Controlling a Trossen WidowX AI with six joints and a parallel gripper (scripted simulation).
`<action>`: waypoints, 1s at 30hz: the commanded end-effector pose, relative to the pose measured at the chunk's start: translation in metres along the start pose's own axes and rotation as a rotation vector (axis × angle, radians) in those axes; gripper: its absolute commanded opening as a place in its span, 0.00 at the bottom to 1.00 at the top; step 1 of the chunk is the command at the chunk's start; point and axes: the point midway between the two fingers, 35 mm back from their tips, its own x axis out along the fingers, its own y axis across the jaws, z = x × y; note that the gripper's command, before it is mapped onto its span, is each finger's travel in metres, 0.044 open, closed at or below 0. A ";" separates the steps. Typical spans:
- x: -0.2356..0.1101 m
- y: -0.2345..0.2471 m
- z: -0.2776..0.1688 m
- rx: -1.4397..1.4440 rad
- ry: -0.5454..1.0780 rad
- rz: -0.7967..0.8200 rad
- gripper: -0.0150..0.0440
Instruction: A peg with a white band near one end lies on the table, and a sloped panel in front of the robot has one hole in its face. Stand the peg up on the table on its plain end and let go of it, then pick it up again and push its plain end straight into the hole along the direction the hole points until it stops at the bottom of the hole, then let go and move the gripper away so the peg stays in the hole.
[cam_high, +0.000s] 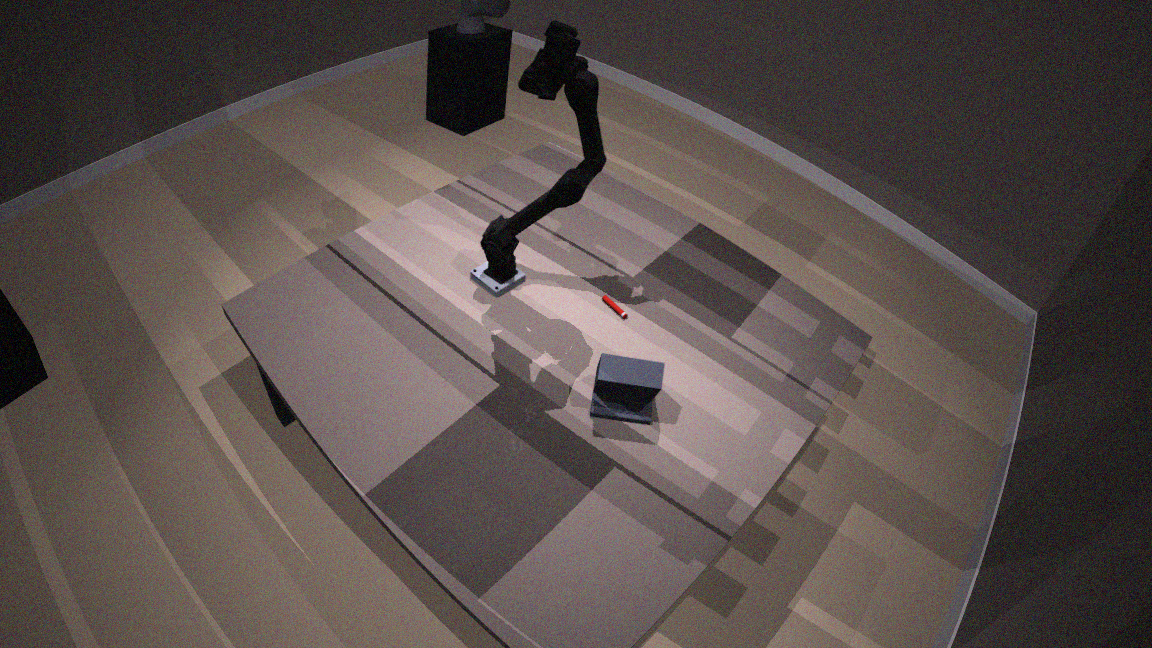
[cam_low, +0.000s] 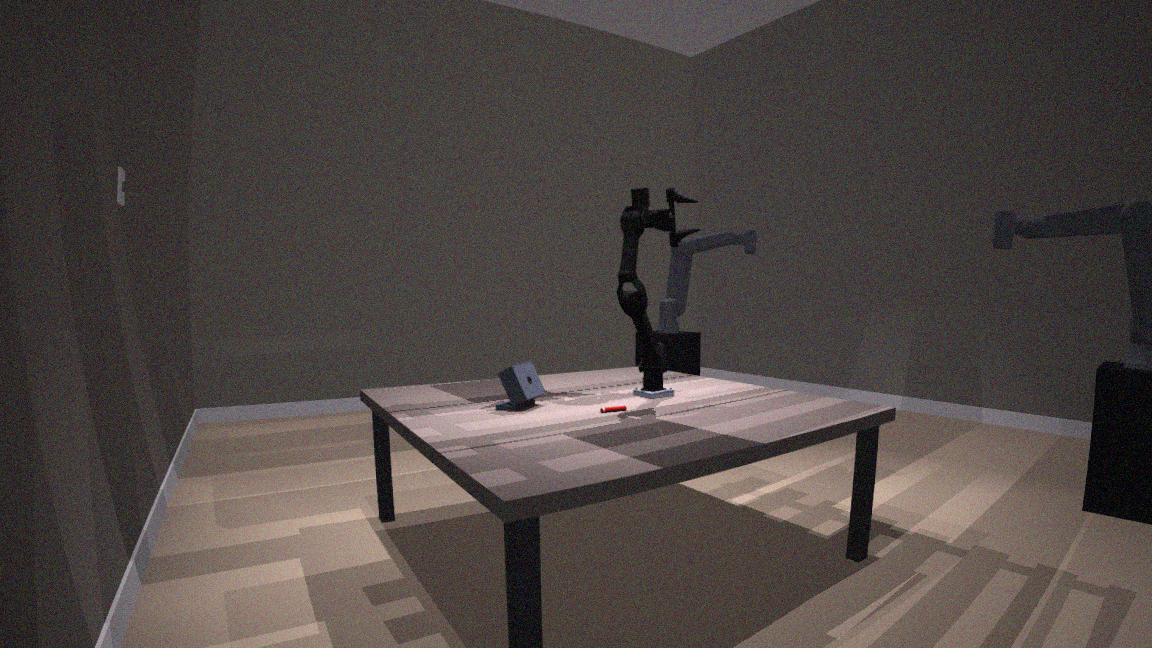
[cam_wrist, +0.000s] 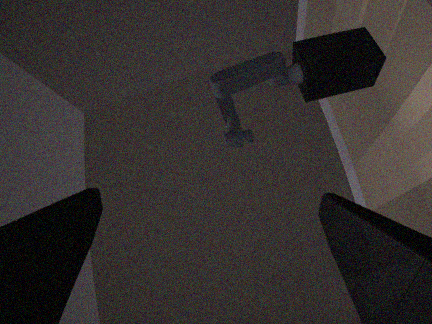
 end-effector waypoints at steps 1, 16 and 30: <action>0.008 -0.012 -0.030 -0.073 0.105 -0.044 1.00; -0.001 -0.063 -0.130 -0.333 0.526 -0.157 1.00; -0.043 -0.101 -0.191 -0.546 0.852 -0.178 1.00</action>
